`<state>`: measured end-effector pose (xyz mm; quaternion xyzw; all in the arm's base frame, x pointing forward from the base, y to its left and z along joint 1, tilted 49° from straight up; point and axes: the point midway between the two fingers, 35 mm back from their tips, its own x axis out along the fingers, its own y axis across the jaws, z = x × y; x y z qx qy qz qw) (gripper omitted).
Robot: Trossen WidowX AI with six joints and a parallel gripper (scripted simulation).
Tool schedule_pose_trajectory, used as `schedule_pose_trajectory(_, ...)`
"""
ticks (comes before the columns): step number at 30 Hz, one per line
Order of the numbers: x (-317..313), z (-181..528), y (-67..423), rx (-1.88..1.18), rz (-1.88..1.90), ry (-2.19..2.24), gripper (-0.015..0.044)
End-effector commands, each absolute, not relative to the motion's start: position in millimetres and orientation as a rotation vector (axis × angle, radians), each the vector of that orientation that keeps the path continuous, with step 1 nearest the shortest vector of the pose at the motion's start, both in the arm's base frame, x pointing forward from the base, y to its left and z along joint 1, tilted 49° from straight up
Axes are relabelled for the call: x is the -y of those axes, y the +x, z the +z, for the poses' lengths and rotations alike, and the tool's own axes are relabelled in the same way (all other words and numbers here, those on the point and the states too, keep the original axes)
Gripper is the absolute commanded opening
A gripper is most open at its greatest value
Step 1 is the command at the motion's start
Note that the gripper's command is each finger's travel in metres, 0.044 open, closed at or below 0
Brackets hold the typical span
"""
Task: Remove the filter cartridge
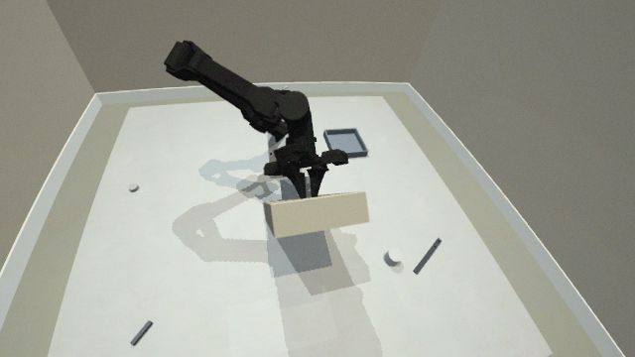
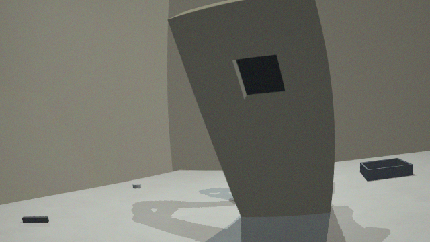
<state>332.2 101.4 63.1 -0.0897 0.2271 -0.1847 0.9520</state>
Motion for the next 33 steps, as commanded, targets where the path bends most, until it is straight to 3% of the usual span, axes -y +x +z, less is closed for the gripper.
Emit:
schedule_pose_trajectory(1,-98.3,60.5,338.6,-0.498,-0.346,-0.302,0.0)
schedule_pose_trajectory(18,-98.3,60.5,338.6,-0.594,-0.191,-0.876,0.0)
schedule_pose_trajectory(33,-97.8,60.1,339.5,-0.579,-0.22,-0.776,0.0)
